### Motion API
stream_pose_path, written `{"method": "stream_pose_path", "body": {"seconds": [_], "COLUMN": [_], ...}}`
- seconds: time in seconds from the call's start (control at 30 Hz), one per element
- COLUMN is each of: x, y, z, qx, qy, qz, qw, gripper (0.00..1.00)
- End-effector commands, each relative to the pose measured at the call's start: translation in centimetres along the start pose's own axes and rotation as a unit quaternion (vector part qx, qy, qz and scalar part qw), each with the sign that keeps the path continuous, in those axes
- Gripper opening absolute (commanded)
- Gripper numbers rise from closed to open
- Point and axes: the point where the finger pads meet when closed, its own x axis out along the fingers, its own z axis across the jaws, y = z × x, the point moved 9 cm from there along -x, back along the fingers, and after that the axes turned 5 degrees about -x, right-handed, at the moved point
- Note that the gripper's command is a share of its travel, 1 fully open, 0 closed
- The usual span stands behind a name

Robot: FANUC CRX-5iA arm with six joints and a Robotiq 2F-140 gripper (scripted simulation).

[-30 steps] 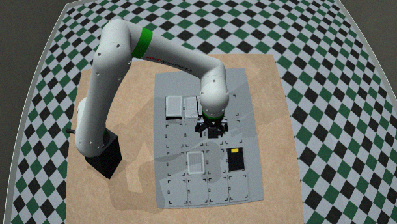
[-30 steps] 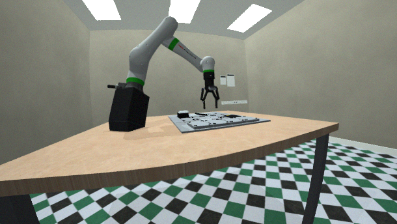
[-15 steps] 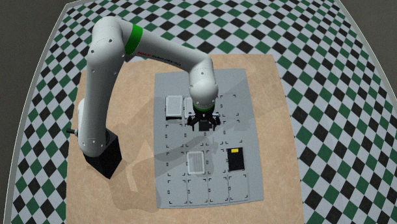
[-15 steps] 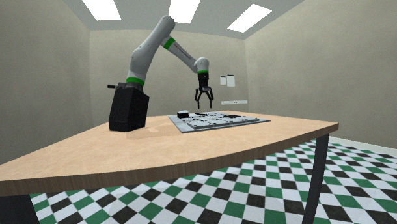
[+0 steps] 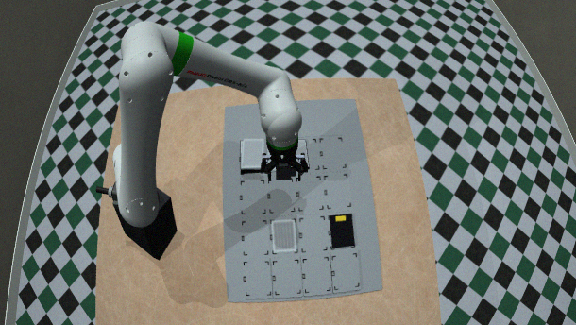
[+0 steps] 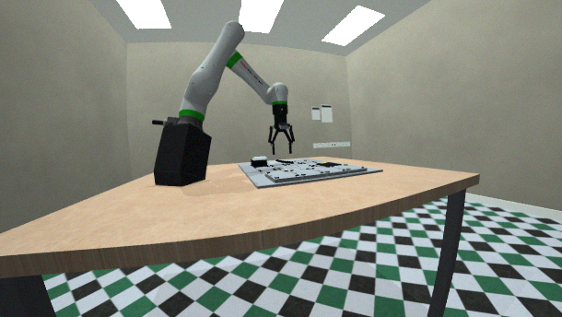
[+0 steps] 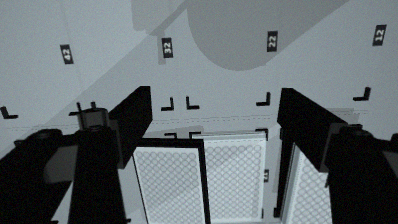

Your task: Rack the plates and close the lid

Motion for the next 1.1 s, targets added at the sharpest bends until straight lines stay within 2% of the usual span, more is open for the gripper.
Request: {"method": "stream_pose_path", "body": {"seconds": [0.0,1.07], "x": [-0.1,0.0], "y": [-1.3,-9.5], "z": [1.1,8.8], "qx": [0.000,0.000], "qy": [0.001,0.001], "qz": [0.001,0.001], "qw": [1.000,1.000], "gripper": [0.70,0.70]}}
